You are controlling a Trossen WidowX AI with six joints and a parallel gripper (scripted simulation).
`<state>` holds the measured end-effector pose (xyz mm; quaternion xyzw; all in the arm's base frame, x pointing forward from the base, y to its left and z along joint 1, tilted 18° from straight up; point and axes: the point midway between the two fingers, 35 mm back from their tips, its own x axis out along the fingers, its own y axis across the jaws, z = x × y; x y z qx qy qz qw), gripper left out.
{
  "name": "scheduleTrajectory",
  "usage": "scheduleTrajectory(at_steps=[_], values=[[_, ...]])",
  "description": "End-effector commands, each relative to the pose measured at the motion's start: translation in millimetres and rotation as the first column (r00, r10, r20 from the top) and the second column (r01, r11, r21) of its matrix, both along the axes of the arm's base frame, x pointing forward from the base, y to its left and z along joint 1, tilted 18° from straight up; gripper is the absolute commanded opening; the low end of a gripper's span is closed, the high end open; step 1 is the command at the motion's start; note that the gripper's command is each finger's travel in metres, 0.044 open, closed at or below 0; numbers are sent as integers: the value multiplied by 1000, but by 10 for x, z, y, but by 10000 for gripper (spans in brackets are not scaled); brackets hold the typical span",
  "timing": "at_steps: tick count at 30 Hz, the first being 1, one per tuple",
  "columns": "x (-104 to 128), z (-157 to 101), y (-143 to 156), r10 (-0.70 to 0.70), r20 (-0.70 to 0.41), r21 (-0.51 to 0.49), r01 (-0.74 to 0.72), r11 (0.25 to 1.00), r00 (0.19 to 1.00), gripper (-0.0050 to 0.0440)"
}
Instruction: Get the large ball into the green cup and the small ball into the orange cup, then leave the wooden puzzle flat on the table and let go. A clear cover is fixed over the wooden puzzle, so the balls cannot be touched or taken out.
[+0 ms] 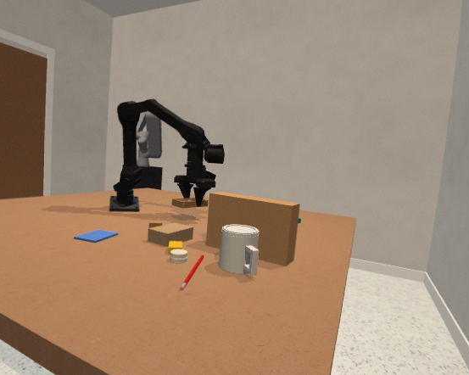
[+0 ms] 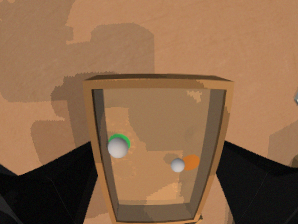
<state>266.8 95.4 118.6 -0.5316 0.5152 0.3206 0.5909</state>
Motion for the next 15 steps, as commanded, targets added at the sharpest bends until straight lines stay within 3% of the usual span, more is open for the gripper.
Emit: scheduleTrajectory(at_steps=[1,15], values=[[2,0,-6,-5,4,-9,5,1000,1000,0],[9,0,-4,-11,-21,-14,11,1000,1000,0]])
